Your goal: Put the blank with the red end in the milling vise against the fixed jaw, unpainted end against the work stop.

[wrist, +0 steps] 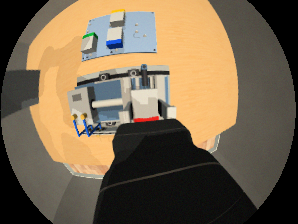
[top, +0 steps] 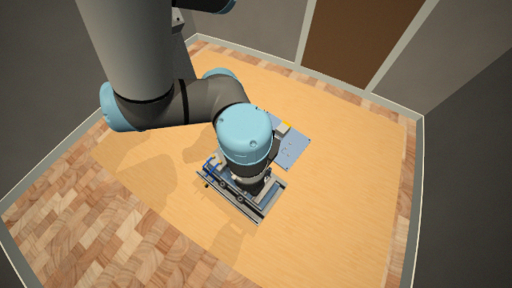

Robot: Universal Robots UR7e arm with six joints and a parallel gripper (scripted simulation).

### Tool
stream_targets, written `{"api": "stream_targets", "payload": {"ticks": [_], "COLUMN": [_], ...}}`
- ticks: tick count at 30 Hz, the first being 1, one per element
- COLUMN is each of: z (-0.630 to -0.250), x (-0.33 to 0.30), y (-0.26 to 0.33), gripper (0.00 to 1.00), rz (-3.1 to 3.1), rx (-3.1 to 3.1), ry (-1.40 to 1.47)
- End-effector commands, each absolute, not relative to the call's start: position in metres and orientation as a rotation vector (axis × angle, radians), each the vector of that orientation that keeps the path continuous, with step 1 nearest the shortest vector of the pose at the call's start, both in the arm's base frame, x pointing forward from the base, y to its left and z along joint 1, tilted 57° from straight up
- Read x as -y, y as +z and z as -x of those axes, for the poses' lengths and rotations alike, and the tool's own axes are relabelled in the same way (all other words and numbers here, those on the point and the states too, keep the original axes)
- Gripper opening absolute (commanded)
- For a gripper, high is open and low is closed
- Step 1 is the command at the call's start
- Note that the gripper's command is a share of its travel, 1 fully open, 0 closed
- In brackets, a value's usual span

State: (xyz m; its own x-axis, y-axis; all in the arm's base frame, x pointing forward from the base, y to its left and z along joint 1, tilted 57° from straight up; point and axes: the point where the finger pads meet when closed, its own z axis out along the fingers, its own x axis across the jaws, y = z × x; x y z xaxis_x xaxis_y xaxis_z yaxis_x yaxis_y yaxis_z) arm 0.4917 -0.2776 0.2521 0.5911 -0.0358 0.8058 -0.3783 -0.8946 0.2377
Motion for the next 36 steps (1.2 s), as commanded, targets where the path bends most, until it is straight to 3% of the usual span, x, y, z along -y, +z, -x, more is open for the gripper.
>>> {"api": "stream_targets", "payload": {"ticks": [1,36], "z": [-0.4959,-0.4934], "x": [0.2799,0.2785], "y": [0.2499,0.252], "gripper": [0.0,0.0], "rz": [-2.434,-2.434], "rx": [0.333,0.333], "ry": [1.223,1.223]}}
